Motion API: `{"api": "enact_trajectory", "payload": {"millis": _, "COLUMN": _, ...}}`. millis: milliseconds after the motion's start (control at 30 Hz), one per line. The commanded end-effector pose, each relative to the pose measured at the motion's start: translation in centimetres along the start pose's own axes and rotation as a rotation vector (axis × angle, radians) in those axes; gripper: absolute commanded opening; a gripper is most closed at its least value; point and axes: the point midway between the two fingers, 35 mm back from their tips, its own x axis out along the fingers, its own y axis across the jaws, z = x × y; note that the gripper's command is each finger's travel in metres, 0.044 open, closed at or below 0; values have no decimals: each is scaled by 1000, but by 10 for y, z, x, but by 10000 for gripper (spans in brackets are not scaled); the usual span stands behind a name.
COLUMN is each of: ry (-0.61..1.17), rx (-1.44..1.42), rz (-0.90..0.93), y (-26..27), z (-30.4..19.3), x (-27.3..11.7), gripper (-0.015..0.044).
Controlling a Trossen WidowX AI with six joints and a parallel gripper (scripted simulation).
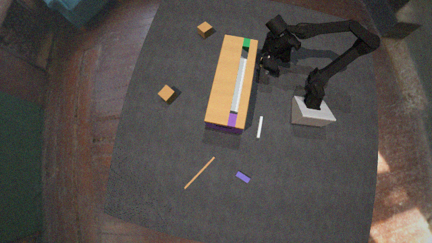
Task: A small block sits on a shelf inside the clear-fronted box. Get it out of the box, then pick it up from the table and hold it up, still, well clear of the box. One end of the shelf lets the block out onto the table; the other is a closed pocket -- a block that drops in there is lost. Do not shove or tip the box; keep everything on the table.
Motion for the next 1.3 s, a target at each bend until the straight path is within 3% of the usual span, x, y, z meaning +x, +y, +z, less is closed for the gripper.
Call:
{"api": "enact_trajectory", "payload": {"millis": 0, "ry": -10, "rx": -11, "rz": -8, "y": -3, "z": 6, "x": 9, "gripper": 285}}
{"api": "enact_trajectory", "payload": {"millis": 733, "ry": -6, "rx": -13, "rz": -2, "y": 0, "z": 19, "x": 37, "gripper": 285}}
{"api": "enact_trajectory", "payload": {"millis": 1000, "ry": -6, "rx": -13, "rz": -2, "y": 0, "z": 19, "x": 37, "gripper": 75}}
{"api": "enact_trajectory", "payload": {"millis": 1067, "ry": -6, "rx": -13, "rz": -2, "y": 0, "z": 19, "x": 37, "gripper": 62}}
{"api": "enact_trajectory", "payload": {"millis": 1133, "ry": -7, "rx": -13, "rz": -3, "y": 0, "z": 17, "x": 35, "gripper": 9}}
{"api": "enact_trajectory", "payload": {"millis": 1267, "ry": -8, "rx": -9, "rz": -5, "y": -1, "z": 9, "x": 21, "gripper": 0}}
